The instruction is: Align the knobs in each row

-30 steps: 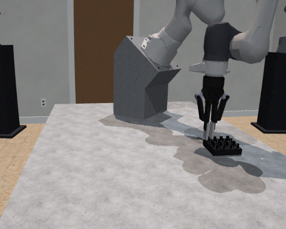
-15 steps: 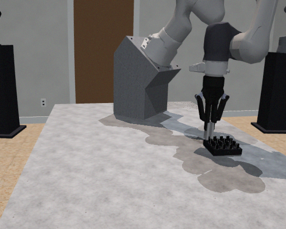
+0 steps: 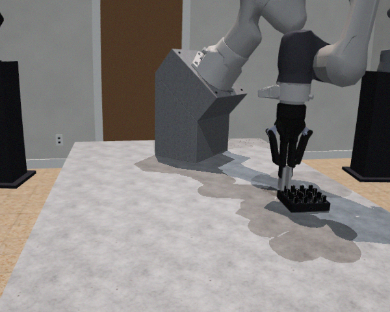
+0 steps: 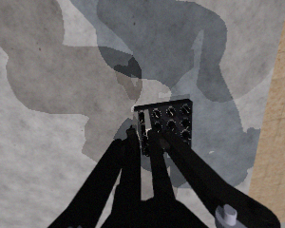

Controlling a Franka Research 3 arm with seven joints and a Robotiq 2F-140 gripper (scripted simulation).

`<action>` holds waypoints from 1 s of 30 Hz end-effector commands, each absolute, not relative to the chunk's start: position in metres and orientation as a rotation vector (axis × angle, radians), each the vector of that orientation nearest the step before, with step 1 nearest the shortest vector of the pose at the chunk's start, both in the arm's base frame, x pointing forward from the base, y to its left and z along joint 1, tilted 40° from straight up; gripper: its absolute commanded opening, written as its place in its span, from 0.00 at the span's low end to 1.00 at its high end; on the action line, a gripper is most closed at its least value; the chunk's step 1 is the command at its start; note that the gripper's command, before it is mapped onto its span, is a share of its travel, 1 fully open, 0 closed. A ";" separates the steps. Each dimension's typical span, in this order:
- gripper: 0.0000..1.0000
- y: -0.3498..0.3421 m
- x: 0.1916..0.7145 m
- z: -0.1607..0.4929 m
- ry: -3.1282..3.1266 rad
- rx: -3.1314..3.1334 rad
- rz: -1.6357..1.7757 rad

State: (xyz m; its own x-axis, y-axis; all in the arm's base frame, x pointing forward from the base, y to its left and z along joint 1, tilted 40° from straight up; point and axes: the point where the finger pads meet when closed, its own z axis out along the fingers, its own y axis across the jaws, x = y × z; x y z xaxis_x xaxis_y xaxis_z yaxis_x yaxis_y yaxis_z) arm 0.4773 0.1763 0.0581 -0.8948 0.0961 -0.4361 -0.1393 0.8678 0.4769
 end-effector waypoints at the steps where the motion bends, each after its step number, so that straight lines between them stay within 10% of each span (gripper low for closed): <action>1: 0.05 0.176 0.478 0.058 2.584 -0.035 0.703; 30: 0.05 0.176 0.478 0.058 2.605 0.141 0.751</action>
